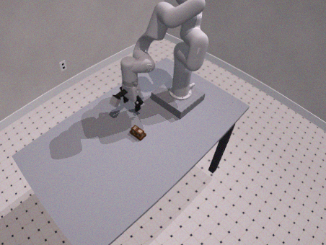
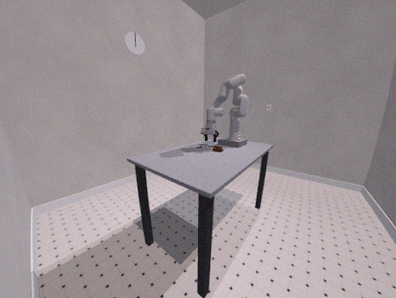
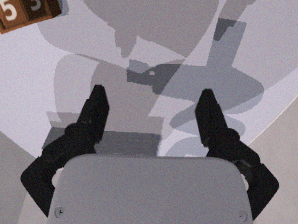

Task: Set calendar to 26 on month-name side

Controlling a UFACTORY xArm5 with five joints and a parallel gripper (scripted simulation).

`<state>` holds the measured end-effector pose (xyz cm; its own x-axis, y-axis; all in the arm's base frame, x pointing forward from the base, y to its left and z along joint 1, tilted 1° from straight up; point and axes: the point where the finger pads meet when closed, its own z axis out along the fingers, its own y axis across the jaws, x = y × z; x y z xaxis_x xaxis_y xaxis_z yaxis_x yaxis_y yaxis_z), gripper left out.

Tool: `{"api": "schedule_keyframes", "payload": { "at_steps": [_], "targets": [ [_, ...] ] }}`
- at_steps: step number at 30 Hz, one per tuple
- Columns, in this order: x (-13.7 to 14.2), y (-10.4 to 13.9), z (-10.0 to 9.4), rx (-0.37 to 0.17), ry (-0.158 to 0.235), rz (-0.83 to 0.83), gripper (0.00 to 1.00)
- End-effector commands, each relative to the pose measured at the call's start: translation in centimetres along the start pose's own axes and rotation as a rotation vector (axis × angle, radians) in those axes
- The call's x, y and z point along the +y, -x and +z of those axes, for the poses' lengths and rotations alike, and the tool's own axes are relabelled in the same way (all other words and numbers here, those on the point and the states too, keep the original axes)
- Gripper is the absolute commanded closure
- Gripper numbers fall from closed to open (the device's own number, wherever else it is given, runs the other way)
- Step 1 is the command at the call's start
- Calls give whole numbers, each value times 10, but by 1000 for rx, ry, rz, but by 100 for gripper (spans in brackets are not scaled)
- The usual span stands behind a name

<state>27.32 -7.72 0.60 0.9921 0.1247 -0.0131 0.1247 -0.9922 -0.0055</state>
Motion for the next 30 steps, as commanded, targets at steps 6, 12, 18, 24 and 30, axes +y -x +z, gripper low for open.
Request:
{"api": "schedule_keyframes", "payload": {
  "at_steps": [6, 12, 18, 24, 30],
  "targets": [
    [0, -1, -20, 3, 1, 0, 0],
    [0, -1, -47, 3, 1, 0, 0],
    [0, -1, -57, 3, 1, 0, 0],
    [0, -1, -60, 3, 1, 0, 0],
    [0, -1, -60, 3, 1, 0, 0]
  ]
}}
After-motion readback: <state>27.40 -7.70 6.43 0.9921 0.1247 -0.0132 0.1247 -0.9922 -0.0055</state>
